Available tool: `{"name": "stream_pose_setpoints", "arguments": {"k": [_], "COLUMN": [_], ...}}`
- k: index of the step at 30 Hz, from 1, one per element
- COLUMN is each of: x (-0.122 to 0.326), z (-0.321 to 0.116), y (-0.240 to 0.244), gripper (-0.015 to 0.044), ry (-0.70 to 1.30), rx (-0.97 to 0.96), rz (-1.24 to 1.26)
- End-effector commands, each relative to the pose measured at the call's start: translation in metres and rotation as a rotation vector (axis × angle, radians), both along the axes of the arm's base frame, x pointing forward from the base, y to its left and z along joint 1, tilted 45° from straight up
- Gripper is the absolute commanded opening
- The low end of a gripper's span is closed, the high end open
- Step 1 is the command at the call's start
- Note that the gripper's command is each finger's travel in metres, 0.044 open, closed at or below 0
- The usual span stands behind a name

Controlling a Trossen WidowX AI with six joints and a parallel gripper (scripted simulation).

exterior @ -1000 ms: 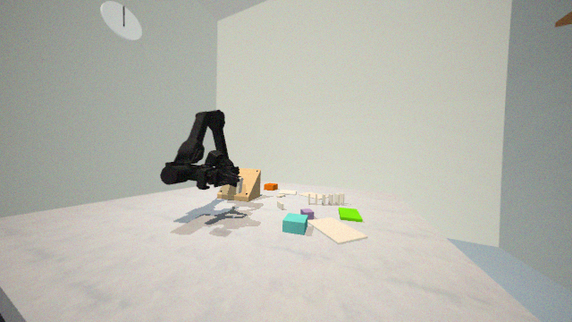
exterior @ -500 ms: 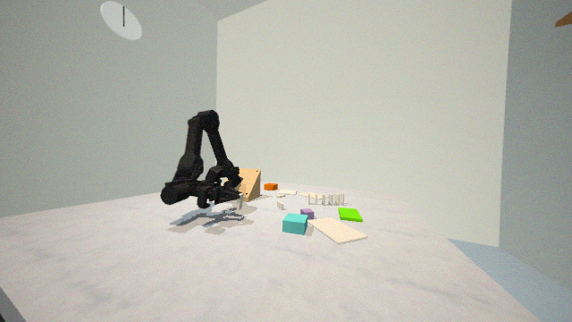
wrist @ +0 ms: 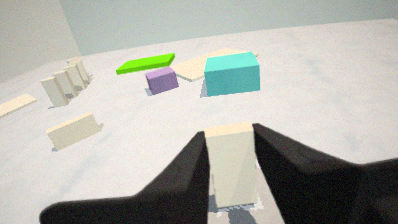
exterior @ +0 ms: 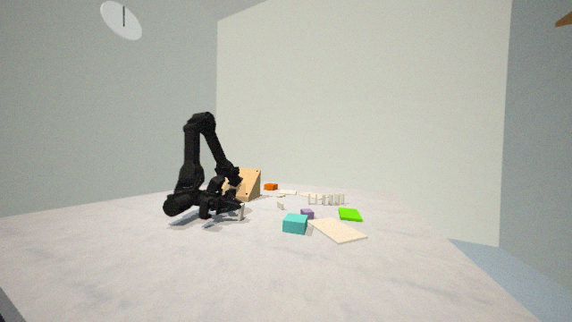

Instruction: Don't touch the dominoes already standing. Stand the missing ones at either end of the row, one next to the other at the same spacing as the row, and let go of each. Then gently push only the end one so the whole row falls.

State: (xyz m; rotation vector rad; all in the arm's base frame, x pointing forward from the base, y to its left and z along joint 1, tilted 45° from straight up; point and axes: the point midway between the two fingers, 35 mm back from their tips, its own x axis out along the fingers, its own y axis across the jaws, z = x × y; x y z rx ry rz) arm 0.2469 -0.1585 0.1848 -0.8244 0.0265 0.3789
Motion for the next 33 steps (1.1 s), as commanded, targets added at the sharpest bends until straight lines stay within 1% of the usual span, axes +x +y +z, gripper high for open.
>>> {"name": "stream_pose_setpoints", "arguments": {"k": [1,4,16,17,21,26,30,33], "x": [0.0,0.0,0.0,0.0,-0.001,-0.01,-0.01,0.0], "z": [-0.001,-0.001,-0.001,-0.001,0.004,0.033,0.034,0.03], "y": [0.001,0.001,0.001,0.001,0.005,0.033,0.034,0.037], "gripper": [0.0107,0.0107,0.0422,0.044,0.044,0.044,0.044,0.044], "ry": [-0.005,-0.005,-0.005,-0.005,-0.004,0.0,0.005,0.088], "rx": [0.0,0.0,0.0,0.0,0.0,0.002,0.004,0.033], "rz": [0.005,0.005,0.005,0.005,0.005,0.0,-0.001,-0.02]}}
